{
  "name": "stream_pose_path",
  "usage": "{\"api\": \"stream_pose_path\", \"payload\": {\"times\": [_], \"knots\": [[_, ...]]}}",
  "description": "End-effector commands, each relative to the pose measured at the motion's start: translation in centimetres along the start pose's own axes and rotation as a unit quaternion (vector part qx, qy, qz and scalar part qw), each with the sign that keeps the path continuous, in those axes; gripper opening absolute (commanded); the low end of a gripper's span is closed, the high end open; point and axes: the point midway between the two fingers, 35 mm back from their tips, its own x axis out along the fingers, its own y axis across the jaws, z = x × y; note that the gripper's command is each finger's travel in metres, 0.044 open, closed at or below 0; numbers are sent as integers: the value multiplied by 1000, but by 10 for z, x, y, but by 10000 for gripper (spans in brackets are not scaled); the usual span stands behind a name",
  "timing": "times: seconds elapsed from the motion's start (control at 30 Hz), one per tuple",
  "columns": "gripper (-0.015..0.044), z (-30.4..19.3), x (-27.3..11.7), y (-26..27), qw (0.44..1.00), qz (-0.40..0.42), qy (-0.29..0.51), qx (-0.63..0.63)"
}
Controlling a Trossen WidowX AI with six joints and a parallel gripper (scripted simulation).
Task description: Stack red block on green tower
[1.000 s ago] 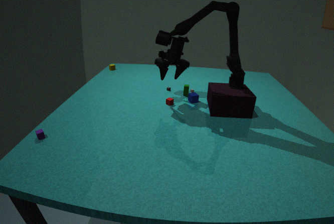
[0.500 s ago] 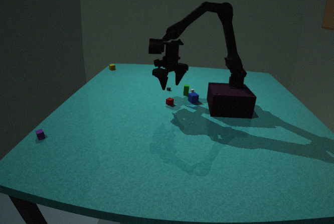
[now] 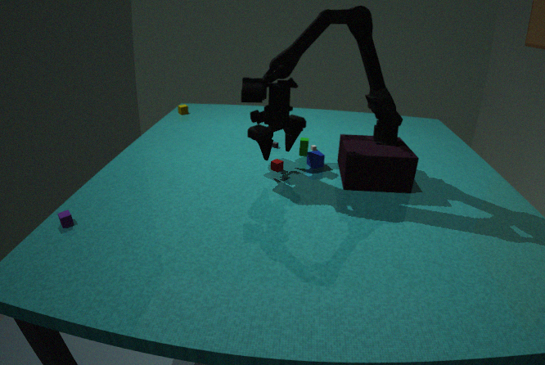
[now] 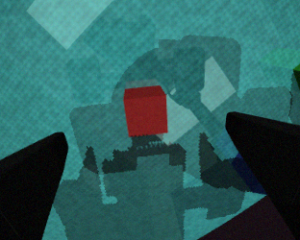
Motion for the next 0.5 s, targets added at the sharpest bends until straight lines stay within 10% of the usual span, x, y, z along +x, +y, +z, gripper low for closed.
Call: {"api": "stream_pose_path", "payload": {"times": [0.0,0.47], "knots": [[440,0,5,-1,1000,-3,-1,1],[440,0,27,-1,1000,-3,-1,1]]}}
